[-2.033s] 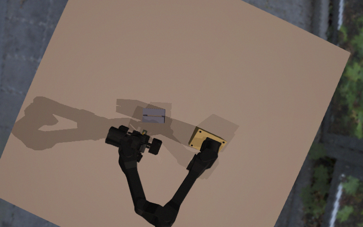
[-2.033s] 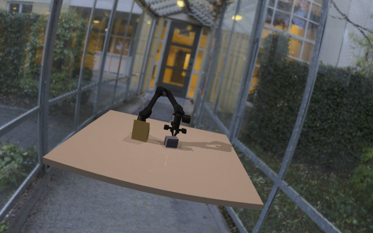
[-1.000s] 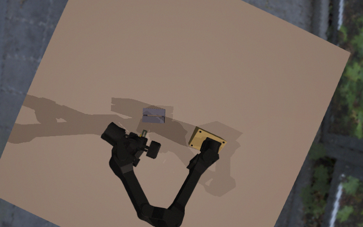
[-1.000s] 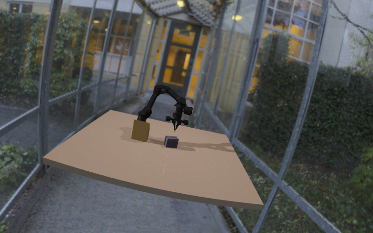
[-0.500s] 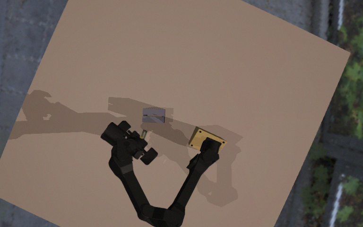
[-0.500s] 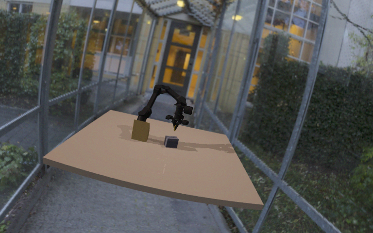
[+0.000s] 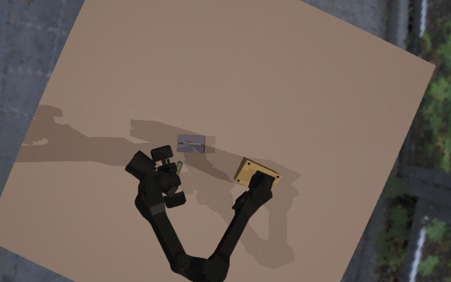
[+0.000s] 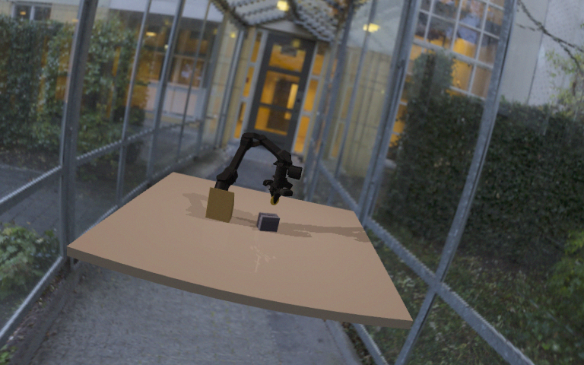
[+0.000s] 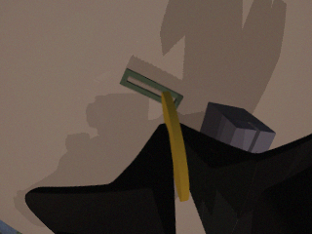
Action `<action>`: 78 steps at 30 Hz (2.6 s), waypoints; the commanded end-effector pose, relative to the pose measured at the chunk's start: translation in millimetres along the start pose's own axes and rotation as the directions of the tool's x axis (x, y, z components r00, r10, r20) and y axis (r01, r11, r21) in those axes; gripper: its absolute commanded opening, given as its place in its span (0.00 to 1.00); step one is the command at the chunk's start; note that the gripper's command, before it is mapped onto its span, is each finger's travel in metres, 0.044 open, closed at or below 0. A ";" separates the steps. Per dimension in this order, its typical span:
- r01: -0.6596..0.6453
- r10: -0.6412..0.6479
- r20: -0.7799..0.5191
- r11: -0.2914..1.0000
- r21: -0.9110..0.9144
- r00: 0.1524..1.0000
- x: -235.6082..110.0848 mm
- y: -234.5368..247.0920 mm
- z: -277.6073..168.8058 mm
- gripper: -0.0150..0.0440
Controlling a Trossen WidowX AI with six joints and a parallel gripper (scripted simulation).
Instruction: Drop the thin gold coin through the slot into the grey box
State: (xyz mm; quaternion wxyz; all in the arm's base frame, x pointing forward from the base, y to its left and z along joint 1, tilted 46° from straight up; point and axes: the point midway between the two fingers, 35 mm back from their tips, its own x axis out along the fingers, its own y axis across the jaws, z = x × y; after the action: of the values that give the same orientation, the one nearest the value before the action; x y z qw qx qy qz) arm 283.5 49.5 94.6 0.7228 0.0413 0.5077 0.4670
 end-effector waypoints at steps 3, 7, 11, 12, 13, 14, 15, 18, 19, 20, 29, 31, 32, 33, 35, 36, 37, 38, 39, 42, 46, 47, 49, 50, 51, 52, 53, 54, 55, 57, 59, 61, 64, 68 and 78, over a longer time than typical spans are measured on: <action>0.000 0.001 -0.006 0.977 0.213 1.000 0.6 -2.2 -1.6 0.25; 0.001 0.001 -0.006 0.947 0.322 1.000 0.5 -2.9 -1.9 0.25; 0.001 0.001 -0.006 0.944 0.329 1.000 0.4 -3.0 -1.8 0.25; 0.001 0.001 -0.006 0.944 0.329 1.000 0.4 -3.0 -1.8 0.25; 0.001 0.001 -0.006 0.944 0.329 1.000 0.4 -3.0 -1.8 0.25; 0.001 0.001 -0.006 0.944 0.329 1.000 0.4 -3.3 -2.1 0.25; 0.002 0.000 -0.006 0.944 0.329 1.000 0.4 -4.4 -2.8 0.25; 0.004 -0.002 -0.007 0.944 0.329 1.000 0.2 -10.4 -7.1 0.25; 0.005 -0.002 -0.008 0.944 0.329 1.000 0.2 -12.4 -8.7 0.25; 0.006 -0.003 -0.008 0.944 0.329 1.000 0.1 -14.5 -10.3 0.25; 0.010 -0.007 -0.011 0.944 0.330 1.000 -0.3 -32.6 -25.5 0.25; 0.011 -0.008 -0.011 0.944 0.330 1.000 -0.4 -36.5 -29.1 0.25; 0.011 -0.008 -0.011 0.944 0.330 1.000 -0.5 -38.4 -30.9 0.25; 0.011 -0.008 -0.011 0.944 0.330 1.000 -0.5 -40.3 -32.7 0.25; 0.012 -0.008 -0.012 0.944 0.330 1.000 -0.6 -44.0 -36.5 0.25; 0.012 -0.009 -0.012 0.944 0.330 1.000 -0.6 -45.8 -38.4 0.25; 0.012 -0.009 -0.012 0.944 0.330 1.000 -0.6 -47.6 -40.3 0.25; 0.012 -0.009 -0.012 0.944 0.330 1.000 -0.7 -49.4 -42.2 0.25; 0.012 -0.009 -0.012 0.944 0.330 1.000 -0.7 -51.1 -44.1 0.25; 0.012 -0.008 -0.012 0.944 0.329 1.000 -0.7 -56.2 -50.0 0.25; 0.011 -0.008 -0.012 0.944 0.329 1.000 -0.7 -62.7 -57.9 0.25; 0.011 -0.007 -0.012 0.944 0.329 1.000 -0.7 -64.3 -60.0 0.25; 0.010 -0.007 -0.011 0.944 0.329 1.000 -0.6 -67.4 -64.0 0.25; 0.010 -0.006 -0.011 0.944 0.328 1.000 -0.6 -68.9 -66.1 0.25; 0.009 -0.006 -0.011 0.945 0.328 1.000 -0.5 -70.4 -68.2 0.25; 0.009 -0.006 -0.011 0.945 0.328 1.000 -0.5 -71.8 -70.2 0.25; 0.008 -0.005 -0.011 0.945 0.328 1.000 -0.4 -73.3 -72.3 0.25; 0.008 -0.005 -0.010 0.945 0.328 1.000 -0.4 -74.7 -74.4 0.25; 0.007 -0.004 -0.010 0.945 0.328 1.000 -0.3 -76.1 -76.5 0.25; 0.006 -0.003 -0.009 0.945 0.327 1.000 -0.2 -78.5 -80.3 0.25; 0.006 -0.003 -0.009 0.945 0.327 1.000 -0.2 -79.4 -81.7 0.25; 0.008 -0.006 -0.007 0.945 0.327 1.000 -1.2 -77.7 -78.6 0.25; 0.010 -0.009 -0.004 0.945 0.327 1.000 -2.2 -76.0 -75.6 0.25; 0.010 -0.009 -0.004 0.945 0.327 1.000 -2.2 -76.0 -75.6 0.25; 0.010 -0.009 -0.004 0.945 0.328 1.000 -0.6 -77.8 -80.5 0.25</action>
State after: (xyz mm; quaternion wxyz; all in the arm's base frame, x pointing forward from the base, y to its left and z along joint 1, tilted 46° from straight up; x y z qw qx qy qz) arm 272.0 -27.3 17.1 0.7076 0.1582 0.5792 0.3726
